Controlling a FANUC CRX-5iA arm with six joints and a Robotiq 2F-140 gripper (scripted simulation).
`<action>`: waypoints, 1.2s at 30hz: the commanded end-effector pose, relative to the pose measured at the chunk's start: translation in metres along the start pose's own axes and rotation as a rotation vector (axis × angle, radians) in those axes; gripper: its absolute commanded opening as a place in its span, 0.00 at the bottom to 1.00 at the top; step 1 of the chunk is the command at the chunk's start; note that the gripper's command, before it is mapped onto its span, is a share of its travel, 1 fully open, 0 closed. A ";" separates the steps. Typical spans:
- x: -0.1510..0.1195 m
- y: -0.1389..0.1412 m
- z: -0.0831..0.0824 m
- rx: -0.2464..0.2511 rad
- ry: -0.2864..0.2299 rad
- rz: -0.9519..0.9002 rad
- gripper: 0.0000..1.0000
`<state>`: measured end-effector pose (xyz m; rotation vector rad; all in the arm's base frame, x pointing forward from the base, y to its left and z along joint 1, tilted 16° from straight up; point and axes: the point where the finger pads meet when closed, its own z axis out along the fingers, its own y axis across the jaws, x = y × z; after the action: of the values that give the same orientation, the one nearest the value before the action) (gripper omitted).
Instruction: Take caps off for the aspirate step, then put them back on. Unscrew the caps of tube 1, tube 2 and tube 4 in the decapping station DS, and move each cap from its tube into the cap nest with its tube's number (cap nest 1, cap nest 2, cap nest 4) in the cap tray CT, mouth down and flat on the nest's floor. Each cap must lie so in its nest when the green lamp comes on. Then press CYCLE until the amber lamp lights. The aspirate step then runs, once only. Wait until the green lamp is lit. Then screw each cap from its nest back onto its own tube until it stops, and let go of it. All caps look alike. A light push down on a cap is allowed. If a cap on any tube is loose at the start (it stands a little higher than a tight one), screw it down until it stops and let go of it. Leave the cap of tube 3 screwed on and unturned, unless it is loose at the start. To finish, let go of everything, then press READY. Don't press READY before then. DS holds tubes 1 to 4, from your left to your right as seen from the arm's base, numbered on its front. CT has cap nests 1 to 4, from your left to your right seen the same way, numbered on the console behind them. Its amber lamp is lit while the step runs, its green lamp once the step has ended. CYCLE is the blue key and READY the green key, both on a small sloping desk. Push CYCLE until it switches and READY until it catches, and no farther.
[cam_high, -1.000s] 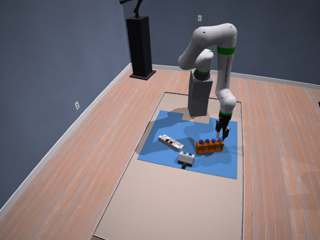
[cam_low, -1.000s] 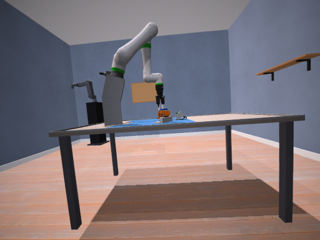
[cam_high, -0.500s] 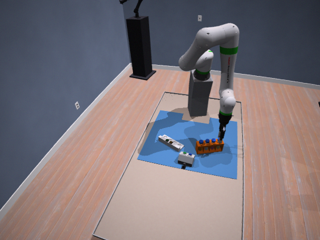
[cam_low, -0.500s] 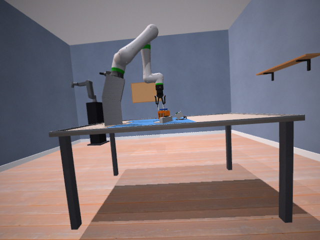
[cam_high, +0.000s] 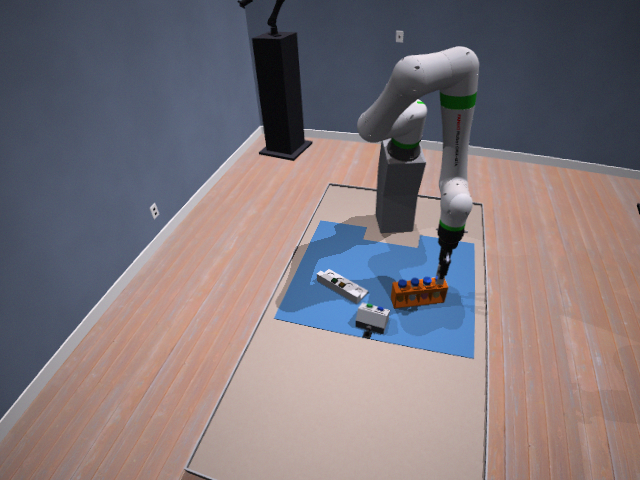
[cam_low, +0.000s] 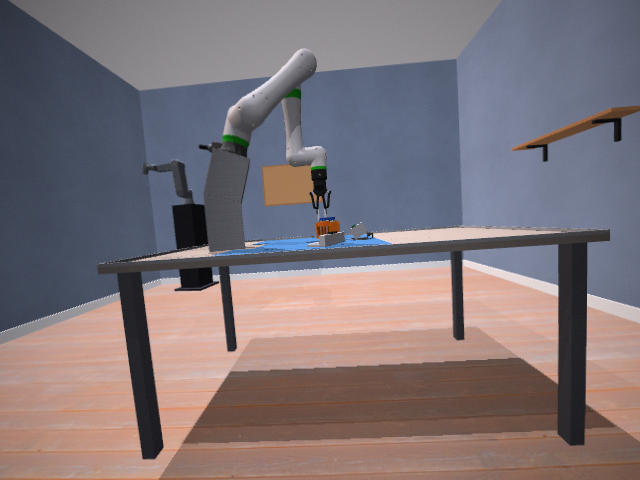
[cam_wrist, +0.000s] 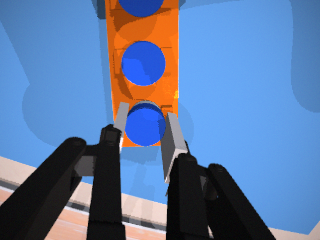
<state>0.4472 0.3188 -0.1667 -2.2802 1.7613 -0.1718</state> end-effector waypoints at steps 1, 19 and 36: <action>0.000 0.000 0.000 0.000 0.000 0.000 0.00; 0.000 0.000 0.000 0.000 0.000 -0.524 0.00; 0.000 0.000 0.000 0.000 0.000 -0.440 0.35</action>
<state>0.4470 0.3188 -0.1666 -2.6651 1.1648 -0.2612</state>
